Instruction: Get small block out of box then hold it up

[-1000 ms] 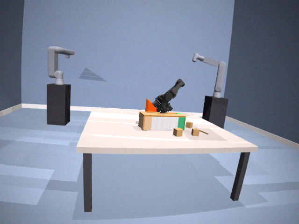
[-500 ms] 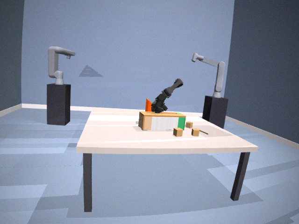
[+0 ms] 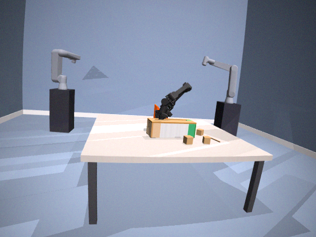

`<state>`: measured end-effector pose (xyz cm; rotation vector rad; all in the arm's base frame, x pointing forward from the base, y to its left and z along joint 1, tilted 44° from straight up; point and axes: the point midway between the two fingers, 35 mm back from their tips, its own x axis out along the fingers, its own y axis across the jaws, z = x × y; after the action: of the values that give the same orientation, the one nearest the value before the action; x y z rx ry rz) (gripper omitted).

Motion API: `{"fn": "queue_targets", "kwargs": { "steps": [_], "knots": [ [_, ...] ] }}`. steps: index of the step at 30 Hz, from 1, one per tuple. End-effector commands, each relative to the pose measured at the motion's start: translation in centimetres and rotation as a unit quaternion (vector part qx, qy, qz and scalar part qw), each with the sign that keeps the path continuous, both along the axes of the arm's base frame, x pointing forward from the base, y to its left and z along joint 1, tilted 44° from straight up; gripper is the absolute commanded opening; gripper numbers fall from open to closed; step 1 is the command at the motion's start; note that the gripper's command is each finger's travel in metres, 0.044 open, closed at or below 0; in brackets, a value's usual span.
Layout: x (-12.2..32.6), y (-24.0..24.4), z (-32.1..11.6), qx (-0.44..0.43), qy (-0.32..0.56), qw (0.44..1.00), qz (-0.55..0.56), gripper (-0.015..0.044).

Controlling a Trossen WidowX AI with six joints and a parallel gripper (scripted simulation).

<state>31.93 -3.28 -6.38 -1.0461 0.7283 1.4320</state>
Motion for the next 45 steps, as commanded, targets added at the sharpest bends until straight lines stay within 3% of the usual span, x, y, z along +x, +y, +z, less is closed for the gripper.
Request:
{"fn": "queue_targets", "kwargs": {
  "steps": [1,9,15,20,24,26,33,40,45],
  "knots": [
    [0.4,-0.8,-0.7,-0.004,-0.003,1.000,0.004,0.0400],
    [0.7,-2.0,-1.5,-0.004,-0.003,1.000,0.003,0.0400],
    [0.6,-5.5,2.5,-0.002,0.000,1.000,-0.001,0.0400],
    [0.7,-5.9,2.7,-0.003,-0.005,1.000,-0.009,0.0400],
    [0.5,-6.2,2.5,0.020,0.049,0.990,-0.130,0.0295],
    [0.3,-6.4,2.3,0.038,0.094,0.969,-0.226,0.0285],
    [-0.3,-7.3,1.7,0.099,0.251,0.807,-0.525,0.0285],
    [-0.8,-8.2,1.2,0.144,0.394,0.531,-0.736,0.0285],
    [-1.2,-8.6,0.9,0.159,0.459,0.346,-0.802,0.0285]
  ]
}}
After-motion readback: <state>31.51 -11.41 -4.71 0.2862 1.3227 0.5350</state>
